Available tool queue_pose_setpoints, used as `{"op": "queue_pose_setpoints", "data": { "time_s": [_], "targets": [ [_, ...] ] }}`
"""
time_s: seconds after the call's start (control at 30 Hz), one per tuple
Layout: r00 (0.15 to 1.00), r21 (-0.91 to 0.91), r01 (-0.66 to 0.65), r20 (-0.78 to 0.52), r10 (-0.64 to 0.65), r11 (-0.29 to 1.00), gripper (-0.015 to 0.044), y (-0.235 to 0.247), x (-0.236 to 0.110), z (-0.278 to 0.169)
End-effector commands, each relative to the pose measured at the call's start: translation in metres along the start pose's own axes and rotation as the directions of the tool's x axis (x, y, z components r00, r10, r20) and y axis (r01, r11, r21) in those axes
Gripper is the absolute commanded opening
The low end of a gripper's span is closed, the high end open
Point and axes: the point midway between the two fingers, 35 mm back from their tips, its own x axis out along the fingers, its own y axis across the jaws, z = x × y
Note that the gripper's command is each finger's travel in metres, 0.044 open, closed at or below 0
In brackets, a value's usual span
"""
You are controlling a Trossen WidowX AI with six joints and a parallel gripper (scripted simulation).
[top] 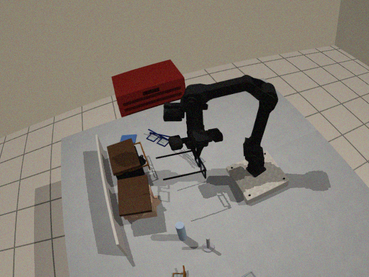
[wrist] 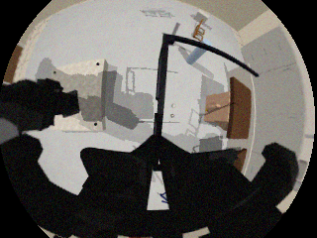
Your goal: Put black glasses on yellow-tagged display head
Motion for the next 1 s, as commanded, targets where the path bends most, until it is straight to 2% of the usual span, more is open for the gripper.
{"op": "queue_pose_setpoints", "data": {
  "time_s": [0.0,0.63,0.97],
  "targets": [
    [0.999,0.023,-0.033,-0.033,0.034,0.999,0.0,-0.003,0.006,0.008],
    [0.974,0.106,-0.078,-0.206,0.099,0.991,0.0,-0.01,0.026,0.049],
    [0.967,0.102,-0.054,-0.242,0.077,0.993,0.0,-0.01,0.035,0.047]
  ]
}}
